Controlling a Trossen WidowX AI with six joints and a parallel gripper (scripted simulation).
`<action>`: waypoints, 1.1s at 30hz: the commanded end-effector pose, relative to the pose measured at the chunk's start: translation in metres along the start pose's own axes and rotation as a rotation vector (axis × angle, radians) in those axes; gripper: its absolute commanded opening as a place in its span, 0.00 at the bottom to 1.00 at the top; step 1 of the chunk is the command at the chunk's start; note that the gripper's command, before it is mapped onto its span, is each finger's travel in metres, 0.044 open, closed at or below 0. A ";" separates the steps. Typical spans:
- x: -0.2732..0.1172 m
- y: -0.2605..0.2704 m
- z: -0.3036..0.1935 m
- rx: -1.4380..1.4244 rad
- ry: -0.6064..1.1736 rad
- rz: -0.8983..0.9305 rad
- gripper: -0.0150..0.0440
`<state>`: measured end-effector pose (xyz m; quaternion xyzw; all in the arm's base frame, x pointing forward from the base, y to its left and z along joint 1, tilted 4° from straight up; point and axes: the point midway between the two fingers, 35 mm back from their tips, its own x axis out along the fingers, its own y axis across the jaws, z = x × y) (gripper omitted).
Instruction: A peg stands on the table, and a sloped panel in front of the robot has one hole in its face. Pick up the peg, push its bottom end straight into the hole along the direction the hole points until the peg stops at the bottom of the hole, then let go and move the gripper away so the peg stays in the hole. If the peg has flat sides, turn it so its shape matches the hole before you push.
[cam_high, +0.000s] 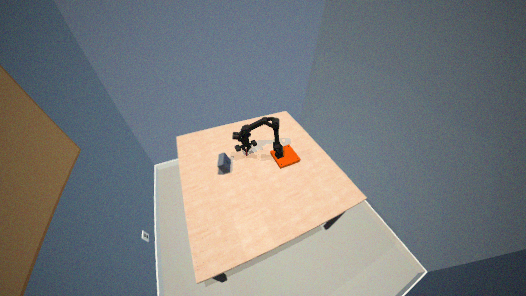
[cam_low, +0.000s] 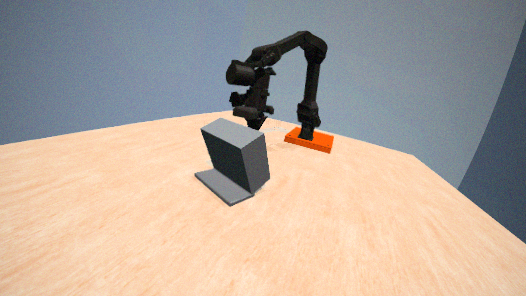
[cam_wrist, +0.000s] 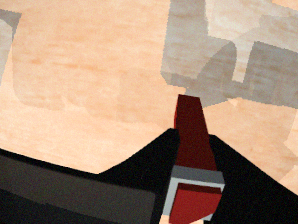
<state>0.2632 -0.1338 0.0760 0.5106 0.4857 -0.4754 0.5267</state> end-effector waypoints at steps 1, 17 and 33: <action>-0.015 0.003 0.002 0.000 -0.009 0.014 0.25; -0.073 0.002 -0.001 0.003 -0.011 0.010 0.25; -0.067 0.011 -0.005 -0.093 -0.070 0.054 0.25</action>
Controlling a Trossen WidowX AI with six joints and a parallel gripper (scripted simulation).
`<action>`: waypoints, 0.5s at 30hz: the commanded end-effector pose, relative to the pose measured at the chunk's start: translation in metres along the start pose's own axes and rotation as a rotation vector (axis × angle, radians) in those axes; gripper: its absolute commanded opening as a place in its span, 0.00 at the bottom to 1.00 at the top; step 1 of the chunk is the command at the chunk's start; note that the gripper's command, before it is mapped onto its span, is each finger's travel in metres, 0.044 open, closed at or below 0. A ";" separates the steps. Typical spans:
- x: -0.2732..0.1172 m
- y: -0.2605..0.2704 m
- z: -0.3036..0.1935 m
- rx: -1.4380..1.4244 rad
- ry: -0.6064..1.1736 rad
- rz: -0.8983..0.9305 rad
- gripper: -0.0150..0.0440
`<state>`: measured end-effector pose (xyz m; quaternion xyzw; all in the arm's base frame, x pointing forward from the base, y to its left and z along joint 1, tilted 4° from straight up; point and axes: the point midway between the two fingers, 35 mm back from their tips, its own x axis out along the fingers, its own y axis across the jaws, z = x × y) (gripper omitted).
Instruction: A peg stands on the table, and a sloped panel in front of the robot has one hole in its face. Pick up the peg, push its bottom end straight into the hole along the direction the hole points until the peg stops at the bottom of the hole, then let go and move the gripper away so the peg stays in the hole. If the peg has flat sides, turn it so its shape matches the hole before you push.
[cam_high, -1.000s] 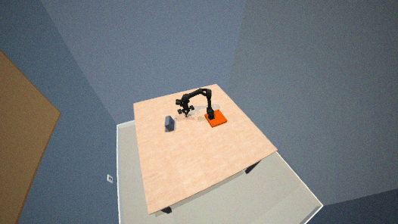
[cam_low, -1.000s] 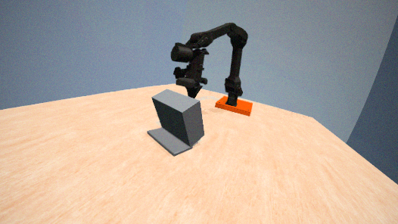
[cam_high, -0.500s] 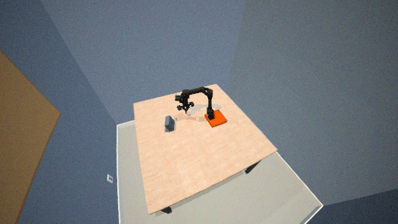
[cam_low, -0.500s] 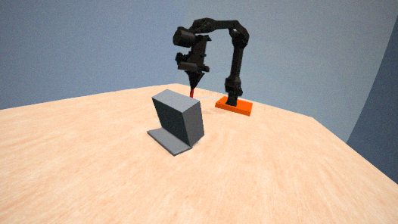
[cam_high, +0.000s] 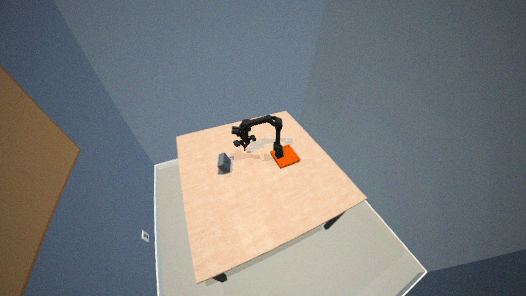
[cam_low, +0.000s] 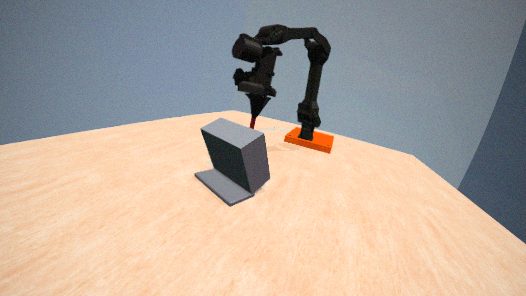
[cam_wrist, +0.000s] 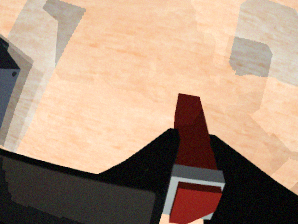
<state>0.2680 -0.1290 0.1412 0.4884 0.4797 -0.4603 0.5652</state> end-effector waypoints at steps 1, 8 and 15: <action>-0.002 0.002 0.000 -0.029 -0.026 0.020 0.25; 0.002 0.007 -0.003 -0.081 -0.059 0.045 0.25; 0.005 0.012 -0.005 -0.133 -0.093 0.070 0.25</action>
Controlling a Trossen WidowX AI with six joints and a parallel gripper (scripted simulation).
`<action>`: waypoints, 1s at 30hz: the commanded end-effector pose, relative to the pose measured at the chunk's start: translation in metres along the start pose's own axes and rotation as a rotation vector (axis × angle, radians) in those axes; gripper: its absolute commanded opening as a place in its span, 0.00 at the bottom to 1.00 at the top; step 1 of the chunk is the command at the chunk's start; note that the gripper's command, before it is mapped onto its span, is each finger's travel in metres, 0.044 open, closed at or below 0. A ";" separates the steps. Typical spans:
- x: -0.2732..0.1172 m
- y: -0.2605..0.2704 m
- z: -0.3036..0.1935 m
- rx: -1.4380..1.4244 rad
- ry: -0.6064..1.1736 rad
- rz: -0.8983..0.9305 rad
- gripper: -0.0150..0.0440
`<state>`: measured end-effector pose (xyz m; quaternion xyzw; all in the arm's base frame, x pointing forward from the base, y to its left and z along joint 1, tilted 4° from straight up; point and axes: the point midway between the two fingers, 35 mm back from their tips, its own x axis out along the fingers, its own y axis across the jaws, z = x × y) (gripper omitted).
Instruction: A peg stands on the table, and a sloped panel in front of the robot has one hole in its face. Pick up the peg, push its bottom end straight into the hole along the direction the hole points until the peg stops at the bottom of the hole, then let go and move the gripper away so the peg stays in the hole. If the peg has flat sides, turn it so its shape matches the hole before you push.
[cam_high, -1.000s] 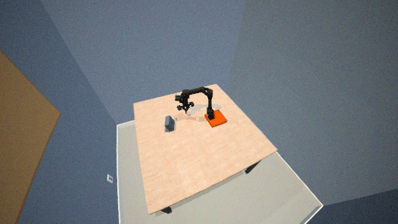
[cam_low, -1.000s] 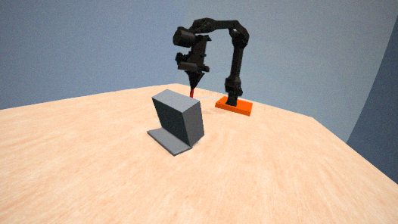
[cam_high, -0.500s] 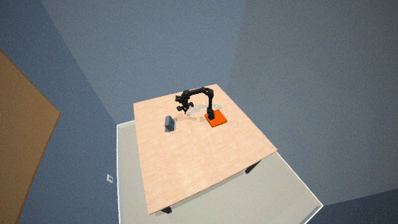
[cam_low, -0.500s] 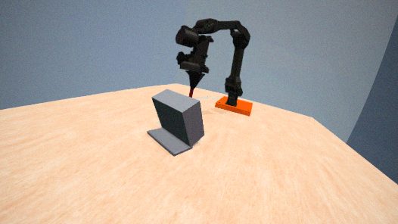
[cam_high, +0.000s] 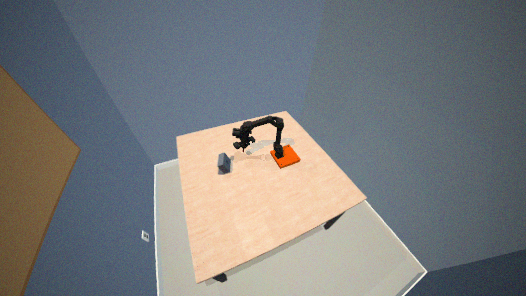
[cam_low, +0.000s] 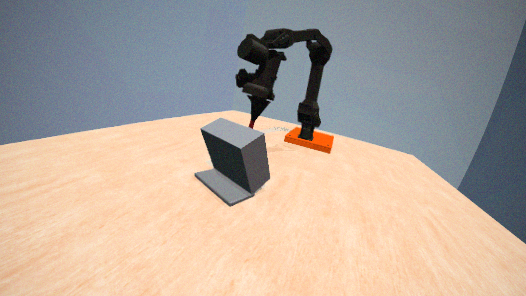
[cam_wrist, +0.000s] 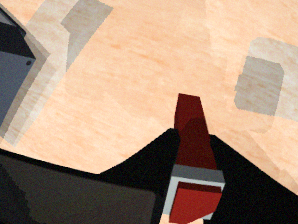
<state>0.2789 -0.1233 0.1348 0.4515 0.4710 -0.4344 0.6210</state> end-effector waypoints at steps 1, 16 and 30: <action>-0.002 0.002 0.000 -0.027 -0.026 0.019 0.25; 0.004 0.013 -0.006 -0.134 -0.100 0.071 0.25; 0.008 0.023 -0.012 -0.230 -0.169 0.120 0.25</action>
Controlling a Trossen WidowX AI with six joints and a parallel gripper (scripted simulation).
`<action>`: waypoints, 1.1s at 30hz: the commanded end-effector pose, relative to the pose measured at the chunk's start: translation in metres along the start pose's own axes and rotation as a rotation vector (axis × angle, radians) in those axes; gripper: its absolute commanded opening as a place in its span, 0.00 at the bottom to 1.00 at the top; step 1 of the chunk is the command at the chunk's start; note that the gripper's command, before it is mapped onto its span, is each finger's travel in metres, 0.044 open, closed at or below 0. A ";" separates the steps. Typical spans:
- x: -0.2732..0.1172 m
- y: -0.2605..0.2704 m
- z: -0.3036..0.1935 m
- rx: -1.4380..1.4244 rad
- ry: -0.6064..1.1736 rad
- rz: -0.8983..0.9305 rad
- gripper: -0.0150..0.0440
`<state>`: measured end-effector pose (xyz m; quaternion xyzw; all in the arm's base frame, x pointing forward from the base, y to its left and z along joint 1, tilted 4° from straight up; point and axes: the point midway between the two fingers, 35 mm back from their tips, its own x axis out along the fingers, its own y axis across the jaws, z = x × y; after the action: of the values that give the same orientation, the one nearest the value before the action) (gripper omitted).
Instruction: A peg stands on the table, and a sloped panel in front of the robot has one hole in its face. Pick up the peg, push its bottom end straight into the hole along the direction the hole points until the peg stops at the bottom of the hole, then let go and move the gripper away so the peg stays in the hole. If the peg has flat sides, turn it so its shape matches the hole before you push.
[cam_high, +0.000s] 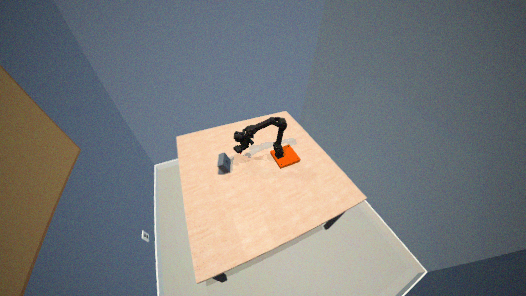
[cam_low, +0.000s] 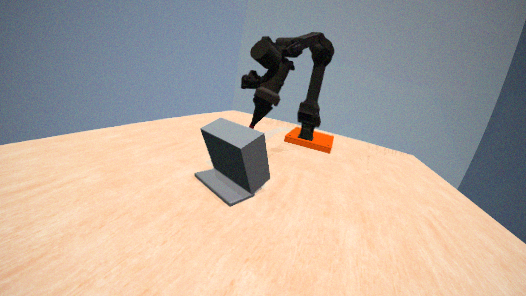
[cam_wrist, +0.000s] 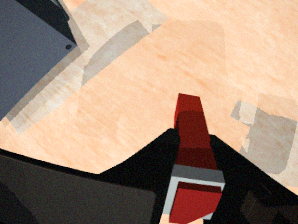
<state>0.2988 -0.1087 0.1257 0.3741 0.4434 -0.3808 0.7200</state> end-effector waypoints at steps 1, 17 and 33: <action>-0.002 0.003 0.000 -0.024 -0.028 0.017 0.25; 0.001 0.014 -0.006 -0.128 -0.108 0.071 0.25; 0.002 0.025 -0.013 -0.225 -0.190 0.124 0.25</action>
<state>0.3157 -0.0882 0.1214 0.2875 0.3983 -0.3216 0.8095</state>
